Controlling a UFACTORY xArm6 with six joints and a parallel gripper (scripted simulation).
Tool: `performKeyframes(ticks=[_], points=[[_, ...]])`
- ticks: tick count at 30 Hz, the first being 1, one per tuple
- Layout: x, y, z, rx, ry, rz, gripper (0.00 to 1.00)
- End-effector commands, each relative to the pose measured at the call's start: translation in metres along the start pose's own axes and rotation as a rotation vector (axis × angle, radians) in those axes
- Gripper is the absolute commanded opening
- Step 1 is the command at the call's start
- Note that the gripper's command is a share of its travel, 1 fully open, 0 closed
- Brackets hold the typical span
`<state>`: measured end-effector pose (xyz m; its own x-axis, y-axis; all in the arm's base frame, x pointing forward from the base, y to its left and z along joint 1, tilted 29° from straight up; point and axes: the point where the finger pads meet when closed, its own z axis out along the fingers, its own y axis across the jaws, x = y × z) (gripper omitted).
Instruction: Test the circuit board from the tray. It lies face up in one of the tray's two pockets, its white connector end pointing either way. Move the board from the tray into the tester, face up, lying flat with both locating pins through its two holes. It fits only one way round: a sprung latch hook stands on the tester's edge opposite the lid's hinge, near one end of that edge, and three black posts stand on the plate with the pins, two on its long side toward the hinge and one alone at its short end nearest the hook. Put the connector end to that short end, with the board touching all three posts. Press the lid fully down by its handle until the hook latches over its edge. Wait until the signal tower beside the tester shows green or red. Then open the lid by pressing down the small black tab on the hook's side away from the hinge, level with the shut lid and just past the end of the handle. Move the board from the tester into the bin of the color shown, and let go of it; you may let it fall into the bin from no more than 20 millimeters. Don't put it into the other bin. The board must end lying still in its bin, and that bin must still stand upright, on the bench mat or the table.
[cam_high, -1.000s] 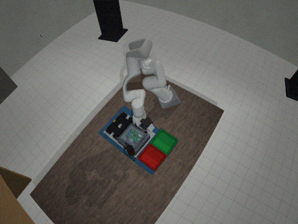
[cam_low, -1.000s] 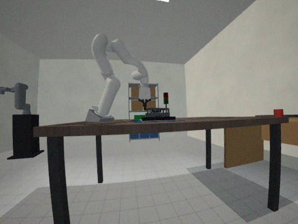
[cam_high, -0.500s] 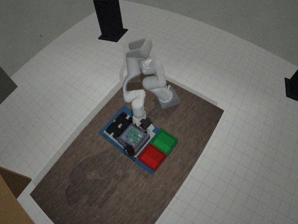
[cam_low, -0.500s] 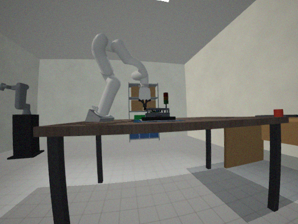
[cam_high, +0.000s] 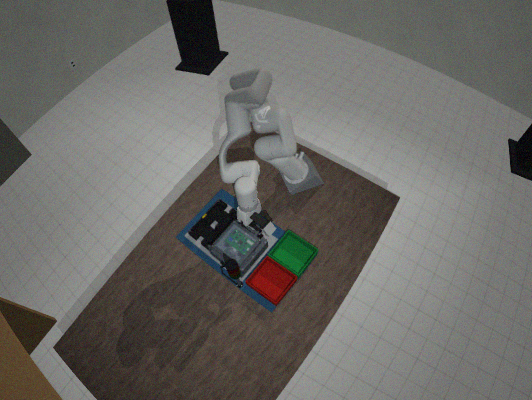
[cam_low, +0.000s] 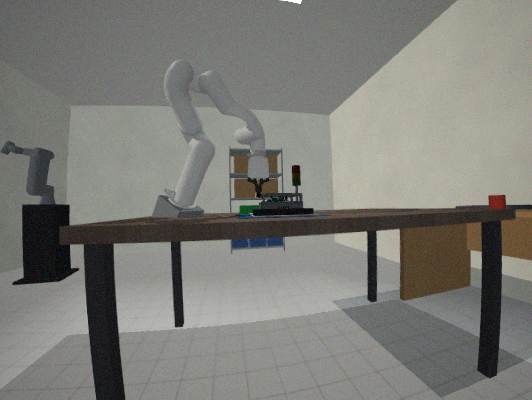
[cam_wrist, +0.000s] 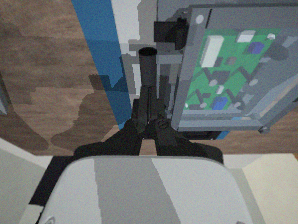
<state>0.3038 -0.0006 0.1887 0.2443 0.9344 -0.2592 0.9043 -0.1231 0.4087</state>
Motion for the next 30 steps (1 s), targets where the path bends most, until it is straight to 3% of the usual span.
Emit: performKeyframes(ticks=[1,22,30], points=[[0.0002,0.0012,-0.0004,-0.003,0.001,0.001,0.00],[0.0002,0.0012,0.0024,-0.003,0.001,0.001,0.00],[0.0001,0.0012,-0.0044,-0.003,0.001,0.001,0.00]])
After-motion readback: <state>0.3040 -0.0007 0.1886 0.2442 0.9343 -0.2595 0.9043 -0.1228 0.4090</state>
